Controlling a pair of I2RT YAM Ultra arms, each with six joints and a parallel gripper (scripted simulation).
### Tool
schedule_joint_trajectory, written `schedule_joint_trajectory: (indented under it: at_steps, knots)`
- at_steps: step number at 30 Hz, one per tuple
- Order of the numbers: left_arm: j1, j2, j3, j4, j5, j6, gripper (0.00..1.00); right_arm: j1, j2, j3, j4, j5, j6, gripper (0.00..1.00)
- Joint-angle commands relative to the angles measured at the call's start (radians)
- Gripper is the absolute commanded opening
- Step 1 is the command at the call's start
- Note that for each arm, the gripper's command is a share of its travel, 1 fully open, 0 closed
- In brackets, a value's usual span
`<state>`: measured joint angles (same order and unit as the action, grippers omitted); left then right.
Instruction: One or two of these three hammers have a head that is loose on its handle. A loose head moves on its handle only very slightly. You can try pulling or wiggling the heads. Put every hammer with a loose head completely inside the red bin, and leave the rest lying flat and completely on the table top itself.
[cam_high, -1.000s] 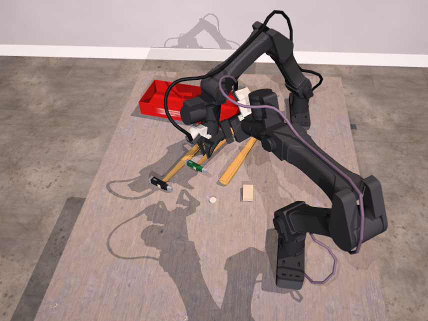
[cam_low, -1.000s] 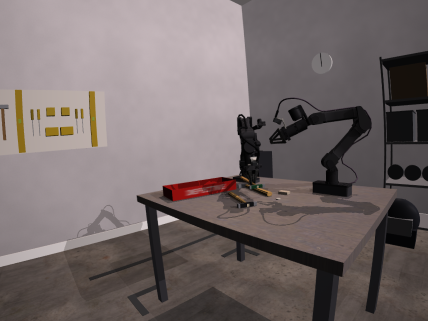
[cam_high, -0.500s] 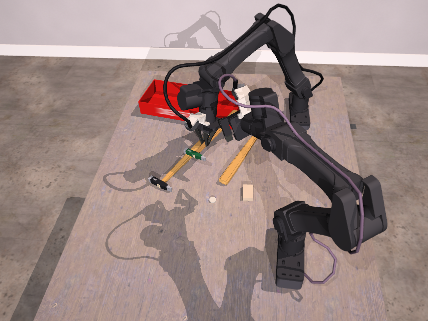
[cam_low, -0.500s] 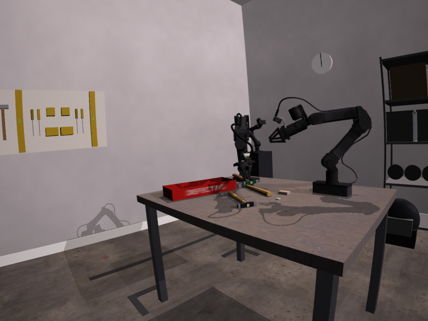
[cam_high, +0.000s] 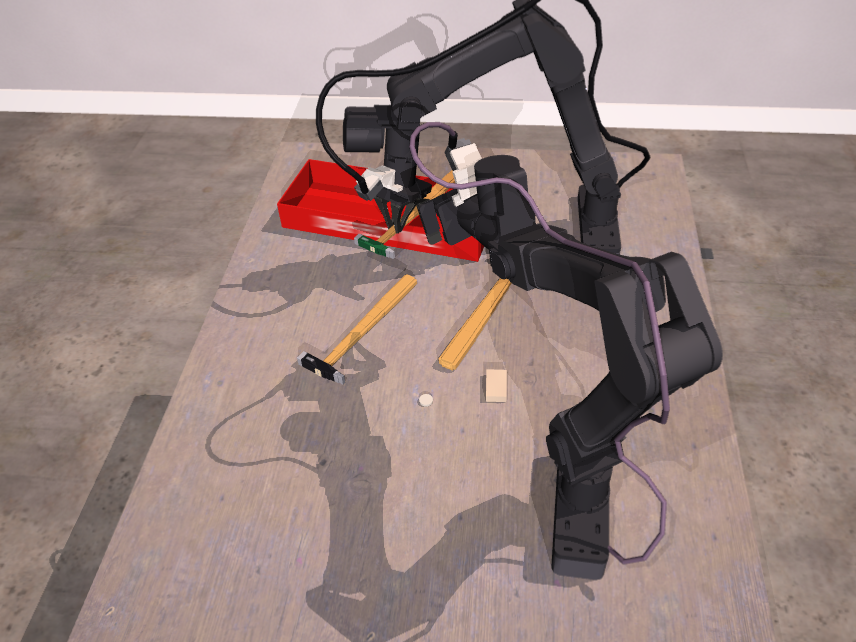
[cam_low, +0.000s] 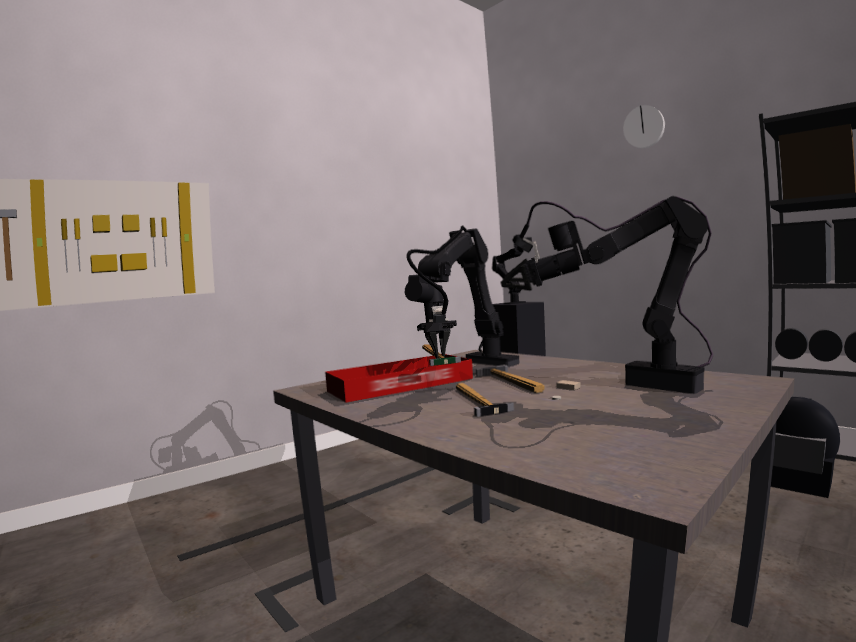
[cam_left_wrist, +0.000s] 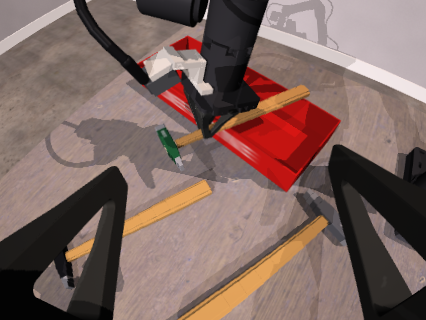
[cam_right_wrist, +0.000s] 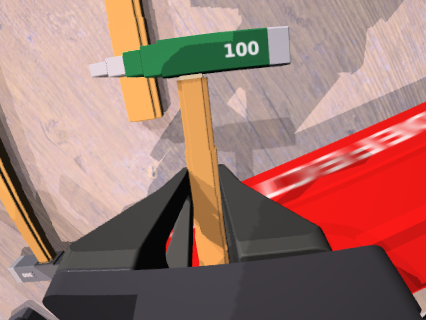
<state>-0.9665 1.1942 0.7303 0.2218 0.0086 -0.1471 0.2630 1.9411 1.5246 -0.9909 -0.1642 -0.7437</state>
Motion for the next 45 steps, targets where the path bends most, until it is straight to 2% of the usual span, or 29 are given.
schedule_joint_trajectory:
  at_steps: [1, 9, 16, 30, 35, 43, 45]
  knots:
    - [-0.020, 0.108, 0.049, 0.196, -0.001, 0.003, 1.00, -0.085, -0.034, 0.014, -0.026, -0.039, -0.124, 0.08]
    - [-0.040, 0.341, 0.086, 0.408, -0.001, 0.006, 1.00, -0.261, 0.015, 0.071, -0.075, -0.065, -0.277, 0.08]
    - [-0.043, 0.395, 0.099, 0.424, 0.000, 0.006, 1.00, -0.324, 0.048, 0.119, -0.105, -0.074, -0.332, 0.08]
    - [-0.043, 0.401, 0.103, 0.425, 0.000, 0.006, 1.00, -0.386, 0.081, 0.182, -0.134, -0.077, -0.371, 0.08]
    - [-0.043, 0.401, 0.103, 0.425, 0.000, 0.006, 1.00, -0.381, 0.069, 0.169, -0.084, -0.062, -0.266, 0.08]
    - [-0.043, 0.401, 0.103, 0.425, 0.000, 0.006, 1.00, -0.359, 0.018, 0.082, 0.002, -0.001, 0.132, 0.08]
    - [-0.043, 0.401, 0.103, 0.425, 0.000, 0.006, 1.00, -0.359, 0.018, 0.082, 0.002, -0.001, 0.132, 0.08]
